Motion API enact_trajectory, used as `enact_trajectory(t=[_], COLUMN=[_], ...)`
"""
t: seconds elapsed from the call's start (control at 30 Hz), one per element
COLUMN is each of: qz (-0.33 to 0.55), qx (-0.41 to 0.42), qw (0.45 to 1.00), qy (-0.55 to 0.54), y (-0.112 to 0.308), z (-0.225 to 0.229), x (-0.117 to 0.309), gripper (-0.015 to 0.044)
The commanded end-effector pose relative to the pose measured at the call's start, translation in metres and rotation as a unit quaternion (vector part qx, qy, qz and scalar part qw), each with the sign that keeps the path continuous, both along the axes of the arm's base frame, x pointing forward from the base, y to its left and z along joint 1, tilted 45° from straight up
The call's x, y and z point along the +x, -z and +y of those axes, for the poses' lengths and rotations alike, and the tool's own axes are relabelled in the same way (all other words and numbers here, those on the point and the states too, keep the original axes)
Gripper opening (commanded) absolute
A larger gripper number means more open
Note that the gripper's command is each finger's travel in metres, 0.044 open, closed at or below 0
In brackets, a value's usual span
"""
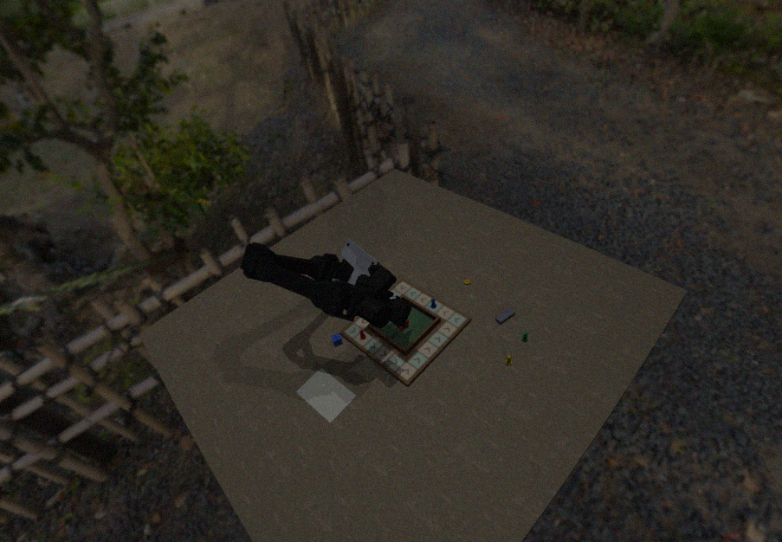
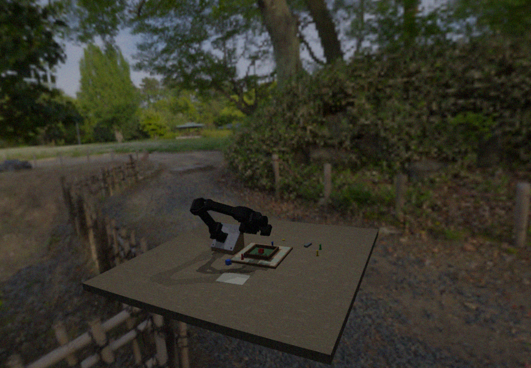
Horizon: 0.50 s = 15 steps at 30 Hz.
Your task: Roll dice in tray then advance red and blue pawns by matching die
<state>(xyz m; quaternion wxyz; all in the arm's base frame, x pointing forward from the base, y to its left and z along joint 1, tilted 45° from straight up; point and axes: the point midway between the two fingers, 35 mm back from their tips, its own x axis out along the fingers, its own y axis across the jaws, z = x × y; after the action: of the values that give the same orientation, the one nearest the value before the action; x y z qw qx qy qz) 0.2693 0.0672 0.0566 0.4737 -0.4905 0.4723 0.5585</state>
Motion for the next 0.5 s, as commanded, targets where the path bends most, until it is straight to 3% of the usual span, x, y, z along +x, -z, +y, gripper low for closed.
enact_trajectory(t=[0.0, 0.1, 0.23, 0.33, 0.47], qz=[-0.012, -0.012, -0.002, 0.013, -0.039], qx=[0.006, 0.006, -0.028, -0.181, -0.375], qw=[1.000, 1.000, 1.000, 0.983, 0.926], qy=[-0.004, -0.004, 0.000, 0.006, -0.017], y=[-0.020, -0.020, -0.013, 0.009, 0.023], z=[0.018, 0.018, 0.017, 0.009, 0.007], x=[0.001, 0.001, -0.001, -0.005, -0.002], gripper=[0.0368, 0.0440, 0.0440, 0.0440, 0.0440])
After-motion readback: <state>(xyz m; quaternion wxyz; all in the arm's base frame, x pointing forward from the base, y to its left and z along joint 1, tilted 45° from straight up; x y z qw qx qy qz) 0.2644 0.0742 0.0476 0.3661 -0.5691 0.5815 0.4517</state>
